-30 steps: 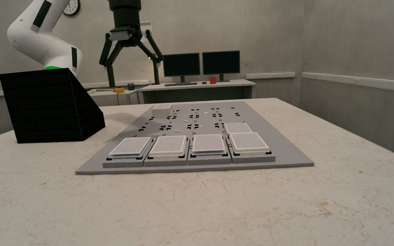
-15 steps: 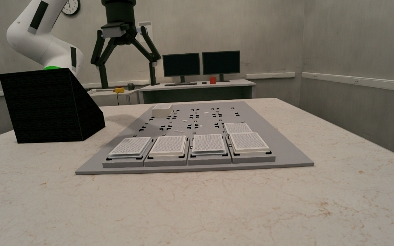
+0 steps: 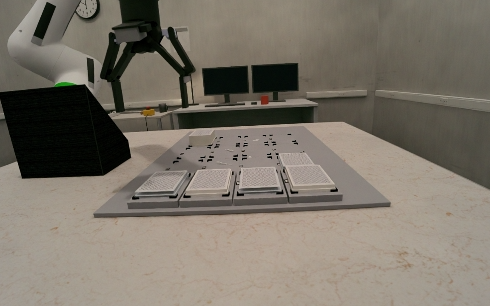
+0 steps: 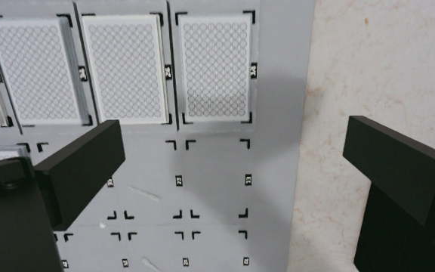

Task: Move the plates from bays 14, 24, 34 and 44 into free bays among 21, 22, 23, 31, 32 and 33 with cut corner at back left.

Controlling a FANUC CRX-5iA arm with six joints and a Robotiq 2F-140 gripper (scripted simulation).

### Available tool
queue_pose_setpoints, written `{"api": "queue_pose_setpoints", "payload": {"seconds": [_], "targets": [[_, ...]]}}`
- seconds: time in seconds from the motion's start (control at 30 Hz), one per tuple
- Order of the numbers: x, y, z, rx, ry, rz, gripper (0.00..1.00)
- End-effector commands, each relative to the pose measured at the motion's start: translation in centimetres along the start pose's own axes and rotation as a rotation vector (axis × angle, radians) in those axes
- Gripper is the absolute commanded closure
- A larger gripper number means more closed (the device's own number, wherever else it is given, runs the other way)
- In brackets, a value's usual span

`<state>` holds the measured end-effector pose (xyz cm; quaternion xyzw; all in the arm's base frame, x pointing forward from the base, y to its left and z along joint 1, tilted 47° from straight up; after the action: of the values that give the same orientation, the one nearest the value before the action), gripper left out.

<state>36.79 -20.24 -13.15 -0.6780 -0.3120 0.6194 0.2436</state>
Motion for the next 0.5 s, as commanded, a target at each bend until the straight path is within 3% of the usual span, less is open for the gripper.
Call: {"api": "queue_pose_setpoints", "payload": {"seconds": [0.0, 0.47], "targets": [[-0.2, 1.6, 0.2, -0.001, 0.001, 0.001, 0.00], [-0.3, 6.4, 1.0, -0.001, 0.001, 0.001, 0.00]]}}
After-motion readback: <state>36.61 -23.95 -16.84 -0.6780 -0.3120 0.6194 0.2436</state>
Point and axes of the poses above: the point where the finger pads meet when closed, its own x axis out along the fingers, its own z axis across the jaws, y = z × x, the point moved 1 cm from there along -x, back along the fingers, and after that the axes turned 9 degrees about -x, right-handed, at the moved point
